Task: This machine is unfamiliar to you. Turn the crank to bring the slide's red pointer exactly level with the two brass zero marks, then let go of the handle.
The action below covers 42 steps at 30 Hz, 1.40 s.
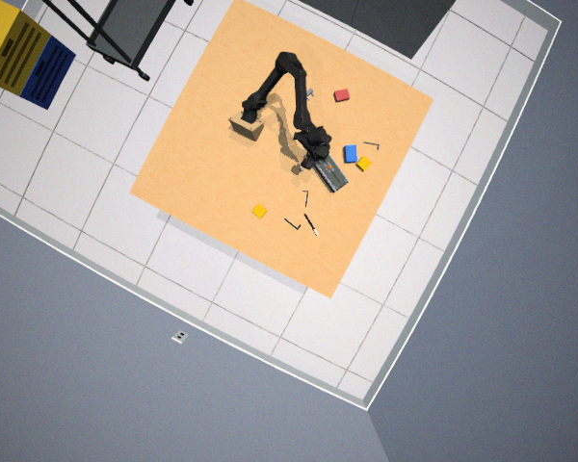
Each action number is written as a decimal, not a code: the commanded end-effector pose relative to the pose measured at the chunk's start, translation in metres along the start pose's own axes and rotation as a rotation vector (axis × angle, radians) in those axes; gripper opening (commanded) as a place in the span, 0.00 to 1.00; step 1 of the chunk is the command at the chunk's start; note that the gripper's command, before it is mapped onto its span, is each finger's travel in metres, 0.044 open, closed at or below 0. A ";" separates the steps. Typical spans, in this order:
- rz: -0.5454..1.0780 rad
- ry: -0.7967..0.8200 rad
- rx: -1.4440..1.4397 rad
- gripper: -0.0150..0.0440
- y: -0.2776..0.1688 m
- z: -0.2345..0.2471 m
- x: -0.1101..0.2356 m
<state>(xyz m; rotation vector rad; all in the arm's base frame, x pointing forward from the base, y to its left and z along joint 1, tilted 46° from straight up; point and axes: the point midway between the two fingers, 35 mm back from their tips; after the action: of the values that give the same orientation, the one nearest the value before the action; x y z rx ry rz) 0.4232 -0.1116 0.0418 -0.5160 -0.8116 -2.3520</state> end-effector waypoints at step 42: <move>0.000 0.000 0.000 0.25 0.000 0.000 0.000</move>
<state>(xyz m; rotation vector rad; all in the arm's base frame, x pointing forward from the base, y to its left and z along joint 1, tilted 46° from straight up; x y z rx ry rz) 0.4232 -0.1116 0.0419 -0.5153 -0.8111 -2.3520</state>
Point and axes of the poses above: the point midway between the two fingers, 35 mm back from their tips, its own x axis back along the fingers, its own z axis across the jaws, y = z × x, and after that the axes turned 2 degrees about x, right-handed
